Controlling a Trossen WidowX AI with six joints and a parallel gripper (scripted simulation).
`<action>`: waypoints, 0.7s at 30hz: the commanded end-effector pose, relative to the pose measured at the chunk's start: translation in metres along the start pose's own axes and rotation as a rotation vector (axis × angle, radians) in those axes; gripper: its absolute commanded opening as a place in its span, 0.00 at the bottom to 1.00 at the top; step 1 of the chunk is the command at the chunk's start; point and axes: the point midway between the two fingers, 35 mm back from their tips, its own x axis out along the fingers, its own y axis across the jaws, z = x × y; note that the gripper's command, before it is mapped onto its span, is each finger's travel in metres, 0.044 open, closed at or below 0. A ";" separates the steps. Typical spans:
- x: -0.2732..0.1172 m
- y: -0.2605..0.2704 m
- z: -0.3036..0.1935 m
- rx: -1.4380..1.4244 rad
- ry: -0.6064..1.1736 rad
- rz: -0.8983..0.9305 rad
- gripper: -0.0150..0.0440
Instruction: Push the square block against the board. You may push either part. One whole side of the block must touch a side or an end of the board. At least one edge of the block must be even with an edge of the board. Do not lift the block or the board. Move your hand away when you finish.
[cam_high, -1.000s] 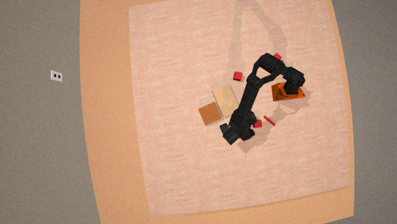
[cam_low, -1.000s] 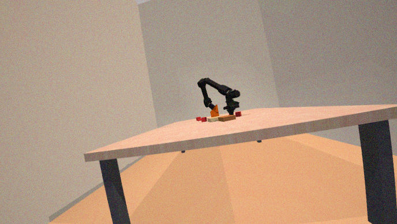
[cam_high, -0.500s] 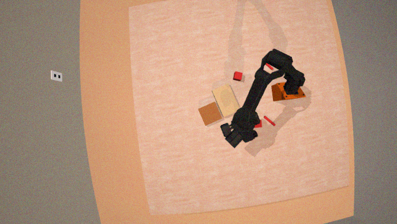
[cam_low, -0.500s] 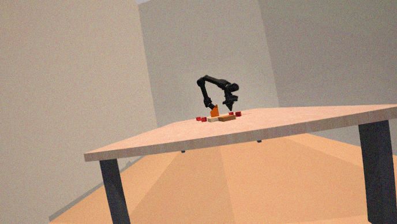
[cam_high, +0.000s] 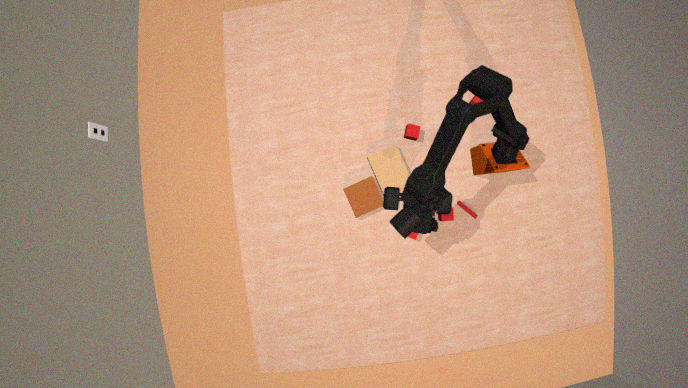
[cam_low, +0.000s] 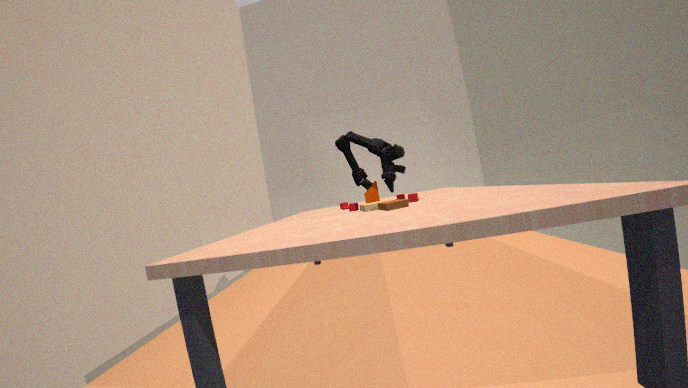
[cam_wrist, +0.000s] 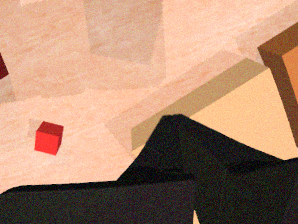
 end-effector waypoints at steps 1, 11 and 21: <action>0.001 0.003 -0.016 0.160 0.008 0.003 0.25; 0.001 0.008 -0.044 0.502 0.013 0.004 0.25; 0.002 0.016 -0.072 0.844 0.020 0.004 0.25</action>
